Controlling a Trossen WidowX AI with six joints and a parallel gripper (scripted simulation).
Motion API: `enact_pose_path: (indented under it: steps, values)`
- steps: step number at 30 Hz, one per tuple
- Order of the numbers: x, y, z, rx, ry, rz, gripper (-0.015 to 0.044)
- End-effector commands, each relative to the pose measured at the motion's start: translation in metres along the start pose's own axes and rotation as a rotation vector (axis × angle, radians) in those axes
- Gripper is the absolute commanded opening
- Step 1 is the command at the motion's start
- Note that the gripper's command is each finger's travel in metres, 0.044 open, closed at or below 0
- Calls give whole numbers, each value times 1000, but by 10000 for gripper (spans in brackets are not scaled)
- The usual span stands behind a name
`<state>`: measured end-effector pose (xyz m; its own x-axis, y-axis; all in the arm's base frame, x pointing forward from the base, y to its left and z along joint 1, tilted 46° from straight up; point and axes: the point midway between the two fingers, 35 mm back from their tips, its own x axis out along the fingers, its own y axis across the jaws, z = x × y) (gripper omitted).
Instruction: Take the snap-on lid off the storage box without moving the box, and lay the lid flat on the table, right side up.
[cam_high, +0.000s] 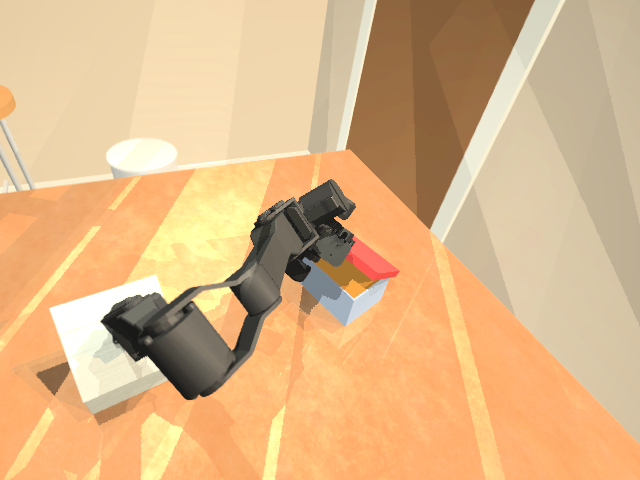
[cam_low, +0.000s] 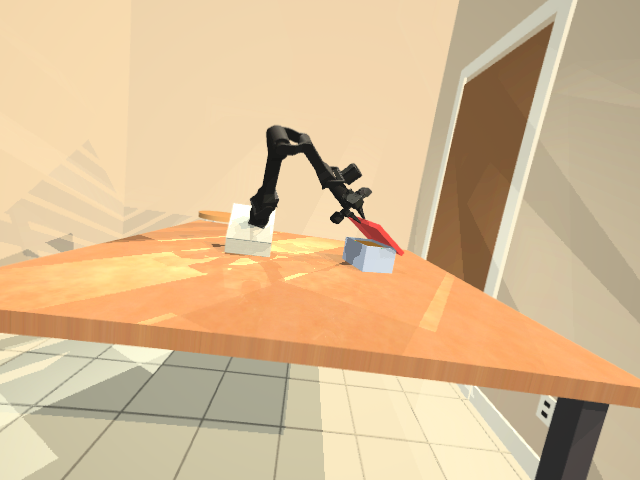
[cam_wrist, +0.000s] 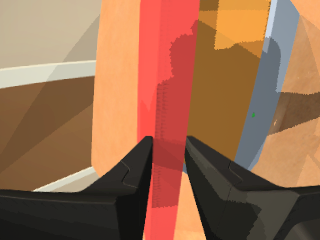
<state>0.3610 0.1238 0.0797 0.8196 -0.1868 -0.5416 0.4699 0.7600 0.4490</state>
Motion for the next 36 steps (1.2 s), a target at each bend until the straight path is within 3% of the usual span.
enact_pose_path:
  steps: [1,36]
  values:
    - [-3,13,1,13,-4,17,0]
    - [-29,51,2,14,-3,17,0]
